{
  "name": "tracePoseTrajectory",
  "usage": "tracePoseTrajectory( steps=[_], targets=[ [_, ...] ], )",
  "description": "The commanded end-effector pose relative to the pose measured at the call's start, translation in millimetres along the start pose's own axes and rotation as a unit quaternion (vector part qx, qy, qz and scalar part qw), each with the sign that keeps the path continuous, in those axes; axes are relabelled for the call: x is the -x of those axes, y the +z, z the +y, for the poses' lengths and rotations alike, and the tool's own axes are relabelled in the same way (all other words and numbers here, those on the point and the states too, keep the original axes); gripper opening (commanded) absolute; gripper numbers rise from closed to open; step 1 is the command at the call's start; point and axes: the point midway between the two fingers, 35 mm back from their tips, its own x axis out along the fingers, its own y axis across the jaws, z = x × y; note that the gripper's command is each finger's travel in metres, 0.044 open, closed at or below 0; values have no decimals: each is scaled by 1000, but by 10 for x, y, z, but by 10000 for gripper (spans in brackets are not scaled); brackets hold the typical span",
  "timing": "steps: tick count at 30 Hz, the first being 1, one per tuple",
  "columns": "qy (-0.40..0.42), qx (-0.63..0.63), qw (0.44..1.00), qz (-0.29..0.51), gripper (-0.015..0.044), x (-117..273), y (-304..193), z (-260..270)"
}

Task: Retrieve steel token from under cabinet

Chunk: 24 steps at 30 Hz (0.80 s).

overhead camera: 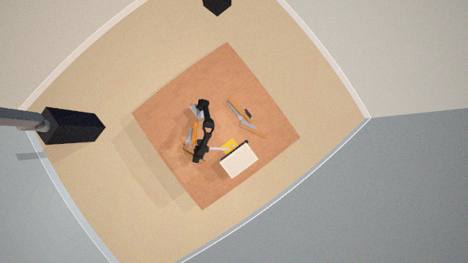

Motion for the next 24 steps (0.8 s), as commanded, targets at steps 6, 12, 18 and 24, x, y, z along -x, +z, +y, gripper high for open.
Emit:
tracePoseTrajectory(
  steps=[6,12,18,24],
  targets=[
    [0,1,1000,0,138,7,5,-6],
    [0,1,1000,0,79,7,5,-6],
    [0,0,1000,0,0,7,14,-6],
    [0,-6,1000,-1,0,6,123,-9]
  ],
)
